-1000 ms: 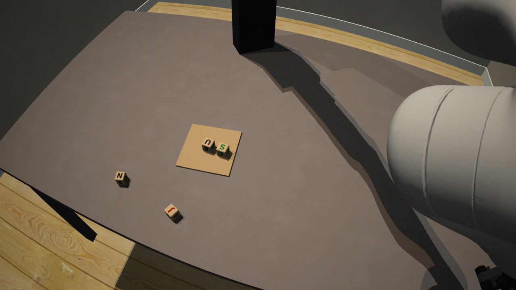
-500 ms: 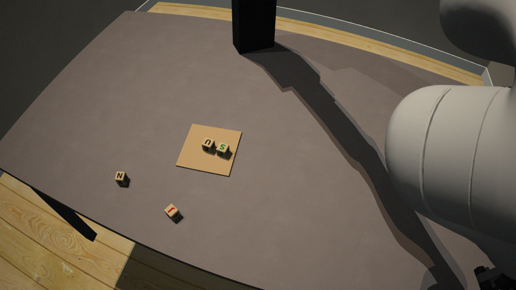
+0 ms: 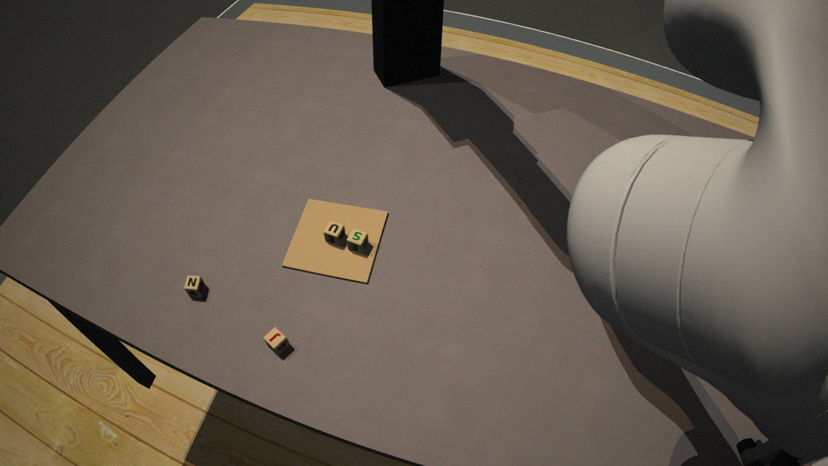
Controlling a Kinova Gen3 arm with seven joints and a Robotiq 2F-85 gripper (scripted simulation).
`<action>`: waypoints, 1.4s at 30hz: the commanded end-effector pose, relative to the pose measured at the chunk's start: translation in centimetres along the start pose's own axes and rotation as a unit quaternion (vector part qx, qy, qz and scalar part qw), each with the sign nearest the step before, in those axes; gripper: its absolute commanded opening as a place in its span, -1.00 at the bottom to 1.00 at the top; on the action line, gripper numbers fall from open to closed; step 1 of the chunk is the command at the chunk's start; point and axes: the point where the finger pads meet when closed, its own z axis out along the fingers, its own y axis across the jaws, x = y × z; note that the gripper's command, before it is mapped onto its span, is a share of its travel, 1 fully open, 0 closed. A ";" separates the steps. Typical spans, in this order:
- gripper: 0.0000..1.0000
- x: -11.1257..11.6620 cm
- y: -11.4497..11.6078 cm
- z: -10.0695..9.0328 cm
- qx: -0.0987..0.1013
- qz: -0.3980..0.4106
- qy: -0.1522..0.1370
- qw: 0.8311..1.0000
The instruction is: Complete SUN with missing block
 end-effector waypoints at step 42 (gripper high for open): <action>1.00 -6.0 25.3 -13.1 -0.173 -0.093 0.154 0.968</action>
